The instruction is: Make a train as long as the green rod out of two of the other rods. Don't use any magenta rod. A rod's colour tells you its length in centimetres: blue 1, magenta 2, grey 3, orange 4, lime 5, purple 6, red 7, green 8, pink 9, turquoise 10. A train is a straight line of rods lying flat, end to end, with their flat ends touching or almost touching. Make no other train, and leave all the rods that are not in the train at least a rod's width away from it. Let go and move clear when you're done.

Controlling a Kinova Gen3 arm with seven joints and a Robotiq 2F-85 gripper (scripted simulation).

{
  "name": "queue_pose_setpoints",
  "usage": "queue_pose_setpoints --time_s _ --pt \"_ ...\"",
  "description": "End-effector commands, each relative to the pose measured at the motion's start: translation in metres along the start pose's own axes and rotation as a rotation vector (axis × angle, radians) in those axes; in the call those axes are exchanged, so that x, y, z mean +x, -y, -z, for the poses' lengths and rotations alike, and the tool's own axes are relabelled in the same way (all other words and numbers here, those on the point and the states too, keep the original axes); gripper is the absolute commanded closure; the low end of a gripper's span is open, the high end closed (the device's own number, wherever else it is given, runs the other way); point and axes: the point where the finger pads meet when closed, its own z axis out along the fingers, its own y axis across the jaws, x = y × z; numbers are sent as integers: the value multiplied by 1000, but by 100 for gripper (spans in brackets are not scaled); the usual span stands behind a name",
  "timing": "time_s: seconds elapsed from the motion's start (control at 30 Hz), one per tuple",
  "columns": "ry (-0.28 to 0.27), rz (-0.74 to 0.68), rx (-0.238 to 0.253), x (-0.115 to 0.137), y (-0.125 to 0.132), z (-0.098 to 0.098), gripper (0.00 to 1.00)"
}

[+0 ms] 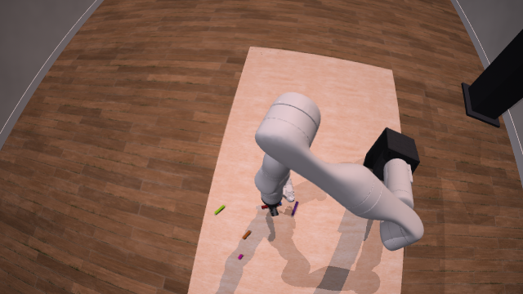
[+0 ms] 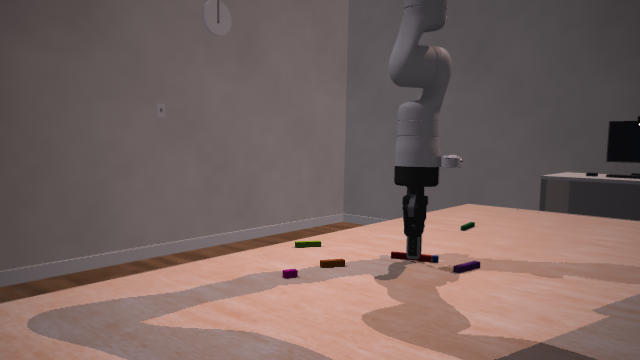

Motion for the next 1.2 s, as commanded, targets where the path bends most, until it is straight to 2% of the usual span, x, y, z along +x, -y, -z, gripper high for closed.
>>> queue_pose_setpoints --time_s 0.0,0.37,0.6,1.0,1.1,1.17 --pt "4 13 8 -2 4 0 76" --pt "4 13 8 -2 4 0 76" --pt "4 13 8 -1 4 11 76" --pt "4 12 8 -1 3 71 76" --pt "4 12 8 -1 3 82 76" --pt "4 12 8 -1 3 82 76"
